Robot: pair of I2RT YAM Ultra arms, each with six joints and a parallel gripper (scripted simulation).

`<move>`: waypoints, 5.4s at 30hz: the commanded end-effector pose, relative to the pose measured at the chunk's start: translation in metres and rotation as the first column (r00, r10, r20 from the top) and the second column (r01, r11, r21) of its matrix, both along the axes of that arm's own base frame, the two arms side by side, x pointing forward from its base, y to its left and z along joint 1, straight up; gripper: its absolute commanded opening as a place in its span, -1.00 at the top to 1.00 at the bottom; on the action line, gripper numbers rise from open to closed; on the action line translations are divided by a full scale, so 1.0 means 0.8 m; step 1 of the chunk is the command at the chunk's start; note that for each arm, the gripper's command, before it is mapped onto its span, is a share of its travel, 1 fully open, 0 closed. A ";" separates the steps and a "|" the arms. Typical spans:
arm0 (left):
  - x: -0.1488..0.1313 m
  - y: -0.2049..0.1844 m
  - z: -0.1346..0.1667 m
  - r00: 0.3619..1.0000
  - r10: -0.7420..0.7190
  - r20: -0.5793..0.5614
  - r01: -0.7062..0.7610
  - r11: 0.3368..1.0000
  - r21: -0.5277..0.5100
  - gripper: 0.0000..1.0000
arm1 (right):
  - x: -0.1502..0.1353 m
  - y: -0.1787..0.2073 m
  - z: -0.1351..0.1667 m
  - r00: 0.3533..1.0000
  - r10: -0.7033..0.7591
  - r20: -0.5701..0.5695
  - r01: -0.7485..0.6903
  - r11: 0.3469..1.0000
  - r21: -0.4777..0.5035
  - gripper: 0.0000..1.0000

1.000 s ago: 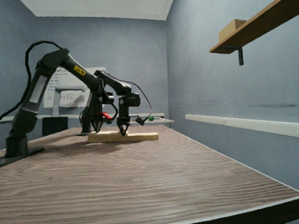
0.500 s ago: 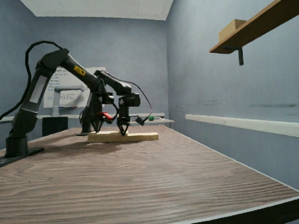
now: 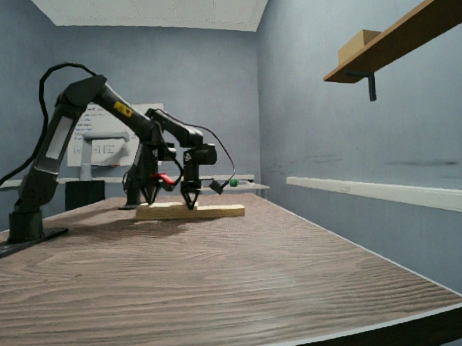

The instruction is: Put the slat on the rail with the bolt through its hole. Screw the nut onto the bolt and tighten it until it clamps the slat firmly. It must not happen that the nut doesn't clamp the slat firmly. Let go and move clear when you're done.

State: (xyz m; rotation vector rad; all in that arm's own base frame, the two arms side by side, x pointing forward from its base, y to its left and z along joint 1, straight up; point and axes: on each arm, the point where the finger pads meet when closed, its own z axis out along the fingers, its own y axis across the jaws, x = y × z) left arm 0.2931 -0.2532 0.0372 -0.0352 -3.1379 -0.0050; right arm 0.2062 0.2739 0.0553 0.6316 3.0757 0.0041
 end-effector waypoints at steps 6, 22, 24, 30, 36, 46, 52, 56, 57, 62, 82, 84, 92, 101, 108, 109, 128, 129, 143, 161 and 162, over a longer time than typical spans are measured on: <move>0.002 -0.002 0.005 1.000 0.001 0.011 -0.001 1.000 -0.008 -0.45 | 0.002 0.002 0.004 1.000 0.000 0.007 0.000 1.000 0.010 0.33; 0.002 -0.002 0.005 1.000 0.001 0.011 -0.001 1.000 -0.008 -0.45 | 0.002 0.003 0.024 1.000 0.000 0.006 0.000 1.000 0.009 0.32; 0.002 -0.002 0.005 1.000 0.001 0.011 -0.001 1.000 -0.008 -0.45 | 0.002 0.003 0.035 1.000 0.000 0.006 0.000 1.000 0.008 0.32; 0.002 -0.002 0.005 1.000 0.001 0.011 -0.001 1.000 -0.008 -0.45 | 0.001 0.002 0.066 1.000 0.000 0.005 0.000 1.000 0.007 0.32; 0.002 -0.002 0.005 1.000 0.001 0.011 -0.001 1.000 -0.008 -0.45 | 0.001 0.001 0.067 1.000 0.000 0.005 0.000 1.000 0.007 0.32; 0.002 -0.002 0.005 1.000 0.001 0.011 -0.001 1.000 -0.008 -0.45 | 0.000 0.000 0.011 1.000 0.000 0.001 0.000 1.000 0.002 0.32; 0.002 -0.002 0.005 1.000 0.001 0.011 -0.001 1.000 -0.008 -0.45 | 0.000 0.000 0.011 1.000 0.000 0.001 0.000 1.000 0.002 0.32; 0.002 -0.002 0.005 1.000 0.001 0.011 -0.001 1.000 -0.008 -0.45 | 0.000 0.000 0.011 1.000 0.000 0.001 0.000 1.000 0.002 0.32; 0.002 -0.002 0.005 1.000 0.001 0.011 -0.001 1.000 -0.008 -0.45 | 0.000 0.000 0.011 1.000 0.000 0.001 0.000 1.000 0.002 0.32; 0.002 -0.002 0.005 1.000 0.001 0.011 -0.001 1.000 -0.008 -0.45 | 0.000 0.000 0.011 1.000 0.000 0.000 0.000 1.000 -0.001 0.78; 0.002 -0.002 0.005 1.000 0.001 0.011 -0.001 1.000 -0.008 -0.45 | -0.001 -0.001 0.011 1.000 0.000 -0.002 0.000 1.000 -0.003 0.78; 0.002 -0.002 0.005 1.000 0.001 0.011 -0.001 1.000 -0.008 -0.45 | -0.001 -0.001 0.011 1.000 0.000 -0.002 0.000 1.000 -0.003 0.78; 0.002 -0.002 0.005 1.000 0.001 0.011 -0.001 1.000 -0.008 -0.45 | -0.001 -0.001 0.011 1.000 0.000 -0.002 0.000 1.000 -0.003 0.78; 0.002 -0.002 0.005 1.000 0.001 0.011 -0.001 1.000 -0.008 -0.45 | -0.001 -0.001 0.011 1.000 0.000 -0.002 0.000 1.000 -0.003 0.78; 0.002 -0.002 0.005 1.000 0.001 0.011 -0.001 1.000 -0.008 -0.45 | -0.001 -0.001 0.011 1.000 0.000 -0.002 0.000 1.000 -0.003 0.78; 0.002 -0.002 0.005 1.000 0.001 0.011 -0.001 1.000 -0.008 -0.45 | -0.001 -0.001 0.011 1.000 0.000 -0.002 0.000 1.000 -0.003 0.78; 0.002 -0.002 0.005 1.000 0.001 0.011 -0.001 1.000 -0.008 -0.45 | -0.001 -0.001 0.011 1.000 0.000 -0.002 0.000 1.000 -0.003 0.78; 0.002 -0.002 0.005 1.000 0.001 0.011 -0.001 1.000 -0.008 -0.45 | -0.001 -0.001 0.011 1.000 0.000 -0.002 0.000 1.000 -0.003 0.78; 0.002 -0.002 0.005 1.000 0.001 0.011 -0.001 1.000 -0.008 -0.45 | -0.001 -0.001 0.011 1.000 0.000 -0.002 0.000 1.000 -0.003 0.78; 0.002 -0.002 0.005 1.000 0.001 0.011 -0.001 1.000 -0.008 -0.45 | -0.001 -0.001 0.011 1.000 0.000 -0.002 0.000 1.000 -0.003 0.78; 0.002 -0.002 0.005 1.000 0.001 0.011 -0.001 1.000 -0.008 -0.45 | -0.001 -0.001 0.011 1.000 0.000 -0.002 0.000 1.000 -0.003 0.78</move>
